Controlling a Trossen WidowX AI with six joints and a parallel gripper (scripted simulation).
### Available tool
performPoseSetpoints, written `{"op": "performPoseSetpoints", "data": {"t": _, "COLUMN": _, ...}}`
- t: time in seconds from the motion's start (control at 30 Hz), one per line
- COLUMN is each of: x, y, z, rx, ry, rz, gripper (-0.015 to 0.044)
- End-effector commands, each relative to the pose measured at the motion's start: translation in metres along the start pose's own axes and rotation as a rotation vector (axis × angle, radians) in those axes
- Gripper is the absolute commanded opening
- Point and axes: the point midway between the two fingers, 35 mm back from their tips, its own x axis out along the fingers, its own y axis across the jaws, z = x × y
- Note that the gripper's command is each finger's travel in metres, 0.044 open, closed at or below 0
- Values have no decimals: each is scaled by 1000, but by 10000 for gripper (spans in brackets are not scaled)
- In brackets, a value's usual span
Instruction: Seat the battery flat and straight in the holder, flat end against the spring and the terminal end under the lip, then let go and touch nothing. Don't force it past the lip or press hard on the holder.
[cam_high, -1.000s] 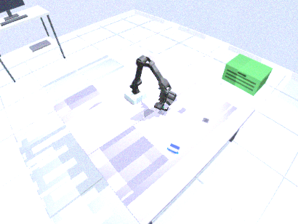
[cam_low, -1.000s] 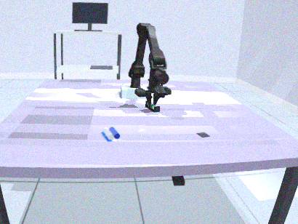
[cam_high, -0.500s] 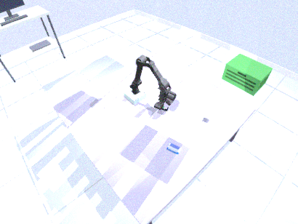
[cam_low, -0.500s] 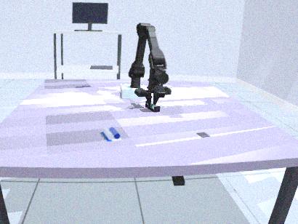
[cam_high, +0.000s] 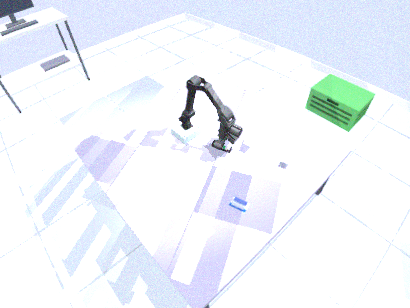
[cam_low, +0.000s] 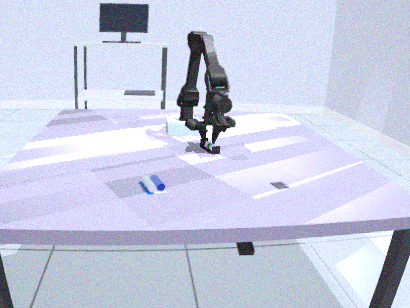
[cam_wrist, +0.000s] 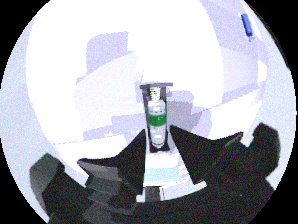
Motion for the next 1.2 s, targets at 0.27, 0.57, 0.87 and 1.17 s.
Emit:
{"op": "performPoseSetpoints", "data": {"t": 0.27, "x": -39, "y": 0, "z": -1, "rx": 0, "ry": -10, "rz": -1, "gripper": 305}}
{"op": "performPoseSetpoints", "data": {"t": 0.57, "x": -77, "y": 1, "z": -8, "rx": 0, "ry": -14, "rz": -1, "gripper": 440}}
{"op": "performPoseSetpoints", "data": {"t": 0.87, "x": -77, "y": 1, "z": -8, "rx": 0, "ry": -14, "rz": -1, "gripper": 440}}
{"op": "performPoseSetpoints", "data": {"t": 1.17, "x": -77, "y": 1, "z": -8, "rx": 0, "ry": -14, "rz": -1, "gripper": 440}}
